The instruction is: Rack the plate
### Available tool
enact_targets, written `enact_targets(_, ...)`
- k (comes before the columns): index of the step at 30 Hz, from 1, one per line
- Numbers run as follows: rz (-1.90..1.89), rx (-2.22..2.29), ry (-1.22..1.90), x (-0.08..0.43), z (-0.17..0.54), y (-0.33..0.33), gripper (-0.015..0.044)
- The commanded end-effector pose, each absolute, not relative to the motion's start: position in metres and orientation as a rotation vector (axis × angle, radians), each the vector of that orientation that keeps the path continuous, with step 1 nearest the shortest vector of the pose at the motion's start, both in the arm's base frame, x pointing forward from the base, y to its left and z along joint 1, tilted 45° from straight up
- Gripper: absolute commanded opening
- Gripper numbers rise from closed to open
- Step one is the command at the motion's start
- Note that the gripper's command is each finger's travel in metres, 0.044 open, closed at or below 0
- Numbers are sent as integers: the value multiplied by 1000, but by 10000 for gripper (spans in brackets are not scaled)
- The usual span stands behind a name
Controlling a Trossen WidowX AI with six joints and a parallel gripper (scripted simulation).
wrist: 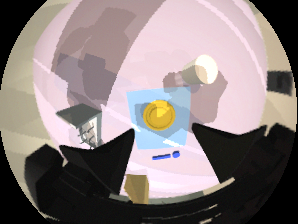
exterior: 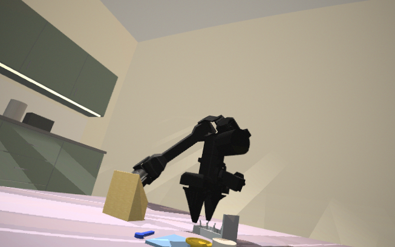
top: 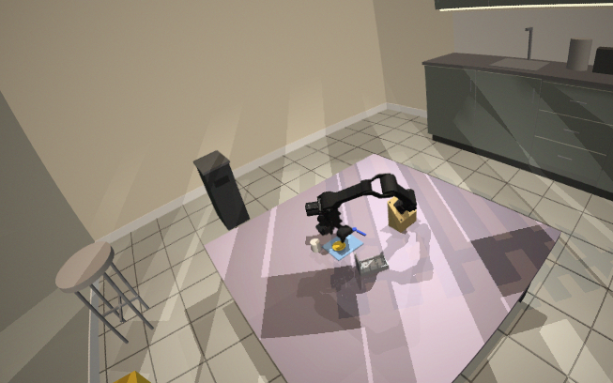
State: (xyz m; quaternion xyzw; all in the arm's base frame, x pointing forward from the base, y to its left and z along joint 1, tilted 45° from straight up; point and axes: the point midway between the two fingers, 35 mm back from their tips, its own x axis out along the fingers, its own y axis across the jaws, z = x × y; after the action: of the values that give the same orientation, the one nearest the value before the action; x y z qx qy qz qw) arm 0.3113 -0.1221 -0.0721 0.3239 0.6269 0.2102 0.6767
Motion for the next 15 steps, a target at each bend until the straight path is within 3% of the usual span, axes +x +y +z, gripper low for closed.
enact_targets(1,465,729,1398,313,-73,-122,400)
enact_targets(15,465,730,1398,316,-89,-106,400)
